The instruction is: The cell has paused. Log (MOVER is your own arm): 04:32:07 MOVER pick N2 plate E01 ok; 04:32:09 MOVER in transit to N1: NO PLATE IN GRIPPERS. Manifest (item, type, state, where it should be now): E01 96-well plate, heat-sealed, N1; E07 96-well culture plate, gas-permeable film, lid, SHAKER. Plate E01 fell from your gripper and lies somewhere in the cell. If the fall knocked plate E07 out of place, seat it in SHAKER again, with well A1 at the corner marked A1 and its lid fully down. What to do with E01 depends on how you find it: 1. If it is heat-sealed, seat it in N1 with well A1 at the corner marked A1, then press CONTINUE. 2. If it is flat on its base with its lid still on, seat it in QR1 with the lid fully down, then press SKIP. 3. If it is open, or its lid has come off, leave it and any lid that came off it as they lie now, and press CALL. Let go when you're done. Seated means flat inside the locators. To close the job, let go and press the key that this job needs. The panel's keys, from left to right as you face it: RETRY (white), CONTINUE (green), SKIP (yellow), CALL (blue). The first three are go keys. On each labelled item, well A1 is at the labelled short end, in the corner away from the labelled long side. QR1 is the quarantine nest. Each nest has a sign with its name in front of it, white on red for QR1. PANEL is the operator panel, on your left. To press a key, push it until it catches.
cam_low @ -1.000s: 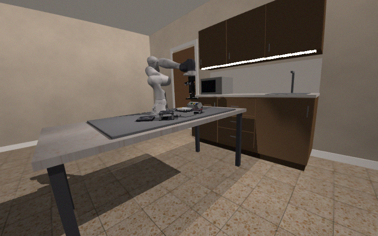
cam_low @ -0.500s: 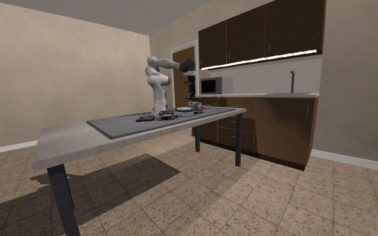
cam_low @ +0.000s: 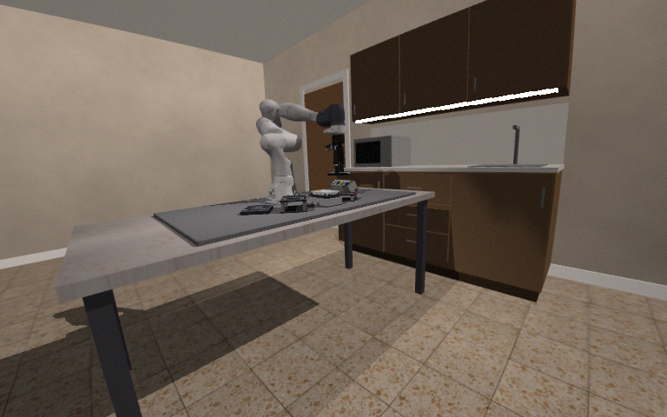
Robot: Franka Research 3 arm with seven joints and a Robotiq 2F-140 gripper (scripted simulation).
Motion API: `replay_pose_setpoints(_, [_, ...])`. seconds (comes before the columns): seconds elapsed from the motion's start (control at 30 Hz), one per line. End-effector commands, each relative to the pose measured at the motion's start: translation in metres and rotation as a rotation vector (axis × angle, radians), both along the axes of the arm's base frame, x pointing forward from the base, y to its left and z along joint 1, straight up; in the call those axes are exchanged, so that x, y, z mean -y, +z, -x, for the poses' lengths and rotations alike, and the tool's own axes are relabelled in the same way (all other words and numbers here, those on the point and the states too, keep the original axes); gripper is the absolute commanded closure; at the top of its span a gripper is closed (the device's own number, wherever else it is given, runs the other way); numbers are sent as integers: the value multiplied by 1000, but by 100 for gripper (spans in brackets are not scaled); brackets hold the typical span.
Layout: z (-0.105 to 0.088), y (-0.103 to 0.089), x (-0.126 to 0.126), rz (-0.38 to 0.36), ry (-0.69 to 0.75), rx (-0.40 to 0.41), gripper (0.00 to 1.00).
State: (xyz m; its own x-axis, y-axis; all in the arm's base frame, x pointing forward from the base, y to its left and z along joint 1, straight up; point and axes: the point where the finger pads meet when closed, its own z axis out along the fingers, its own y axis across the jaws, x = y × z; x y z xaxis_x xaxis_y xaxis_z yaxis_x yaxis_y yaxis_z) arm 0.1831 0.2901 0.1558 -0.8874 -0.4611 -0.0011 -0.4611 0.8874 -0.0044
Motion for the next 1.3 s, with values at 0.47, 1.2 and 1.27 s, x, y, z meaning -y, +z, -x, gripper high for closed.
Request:
replay_pose_setpoints(0.47, [-3, 3, 1, -1, 12, 2, 90])
replay_pose_setpoints(1.2, [-58, 29, 40, -26, 314, 27, 90])
replay_pose_setpoints(1.27, [-69, 33, 49, -28, 373, 32, 90])
